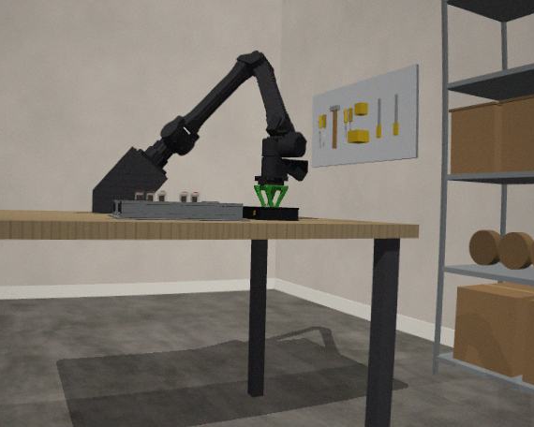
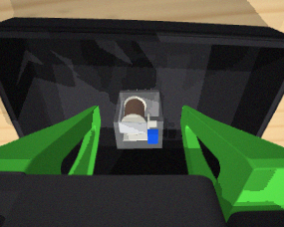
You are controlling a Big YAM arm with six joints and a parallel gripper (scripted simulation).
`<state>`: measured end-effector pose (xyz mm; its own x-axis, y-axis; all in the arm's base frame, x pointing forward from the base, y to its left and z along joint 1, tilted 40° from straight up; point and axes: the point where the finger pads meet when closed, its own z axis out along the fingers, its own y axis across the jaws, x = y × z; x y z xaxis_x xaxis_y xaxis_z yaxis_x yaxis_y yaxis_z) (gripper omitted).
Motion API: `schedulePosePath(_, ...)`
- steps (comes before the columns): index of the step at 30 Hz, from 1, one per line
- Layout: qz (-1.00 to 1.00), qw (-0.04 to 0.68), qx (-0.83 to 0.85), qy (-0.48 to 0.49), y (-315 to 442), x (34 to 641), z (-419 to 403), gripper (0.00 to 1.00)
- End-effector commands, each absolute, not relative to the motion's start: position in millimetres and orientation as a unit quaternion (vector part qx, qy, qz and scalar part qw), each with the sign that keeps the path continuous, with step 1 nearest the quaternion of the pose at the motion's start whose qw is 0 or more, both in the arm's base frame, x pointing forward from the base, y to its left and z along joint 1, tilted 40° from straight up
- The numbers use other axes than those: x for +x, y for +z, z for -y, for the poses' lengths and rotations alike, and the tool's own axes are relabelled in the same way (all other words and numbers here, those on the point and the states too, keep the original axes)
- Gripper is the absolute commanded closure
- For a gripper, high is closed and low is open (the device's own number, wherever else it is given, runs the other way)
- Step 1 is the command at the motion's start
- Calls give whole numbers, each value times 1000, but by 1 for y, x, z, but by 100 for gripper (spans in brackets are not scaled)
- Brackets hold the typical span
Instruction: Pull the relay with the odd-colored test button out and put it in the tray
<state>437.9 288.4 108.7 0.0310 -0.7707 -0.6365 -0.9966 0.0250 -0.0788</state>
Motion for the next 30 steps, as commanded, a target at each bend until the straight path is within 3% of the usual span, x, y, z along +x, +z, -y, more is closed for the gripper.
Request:
schedulePosePath(1, -664, 291, -659, 198, 127, 448, -279, 41)
schedulePosePath(30, -661, 288, -663, 200, 136, 446, -274, 41)
